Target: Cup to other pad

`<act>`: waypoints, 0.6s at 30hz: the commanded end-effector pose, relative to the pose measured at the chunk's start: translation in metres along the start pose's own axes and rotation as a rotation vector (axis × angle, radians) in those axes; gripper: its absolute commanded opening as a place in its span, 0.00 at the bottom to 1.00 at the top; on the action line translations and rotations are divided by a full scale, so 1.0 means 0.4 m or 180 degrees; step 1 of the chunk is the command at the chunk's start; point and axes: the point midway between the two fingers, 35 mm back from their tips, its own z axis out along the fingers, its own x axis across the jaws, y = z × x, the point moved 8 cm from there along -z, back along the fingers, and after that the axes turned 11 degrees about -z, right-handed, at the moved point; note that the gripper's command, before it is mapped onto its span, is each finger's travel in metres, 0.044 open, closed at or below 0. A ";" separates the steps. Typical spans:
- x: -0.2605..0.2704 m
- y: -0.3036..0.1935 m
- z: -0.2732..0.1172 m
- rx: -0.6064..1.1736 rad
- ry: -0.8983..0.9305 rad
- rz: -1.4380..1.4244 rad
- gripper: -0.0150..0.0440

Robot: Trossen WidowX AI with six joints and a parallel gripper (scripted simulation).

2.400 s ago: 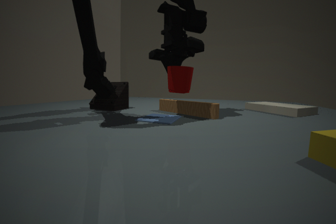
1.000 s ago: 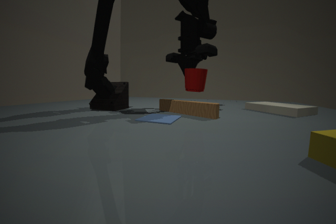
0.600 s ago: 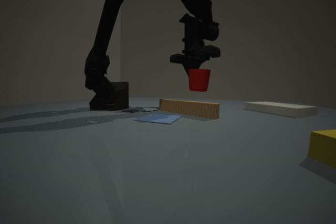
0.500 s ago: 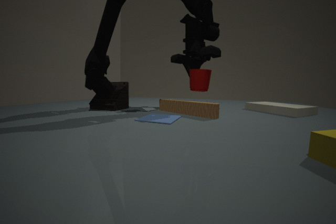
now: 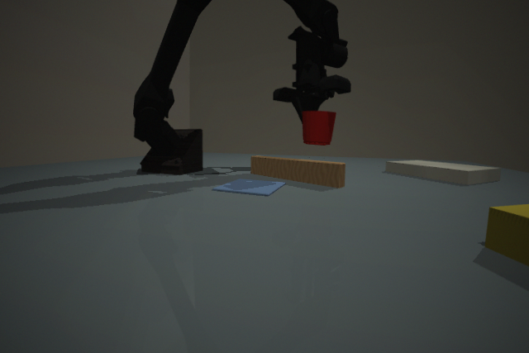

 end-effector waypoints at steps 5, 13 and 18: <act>0.000 0.004 0.026 -0.0002 0.0006 0.0006 0.25; 0.000 0.006 0.054 -0.0001 0.0005 0.0007 0.25; -0.001 0.007 0.071 -0.0001 0.0005 0.0007 0.25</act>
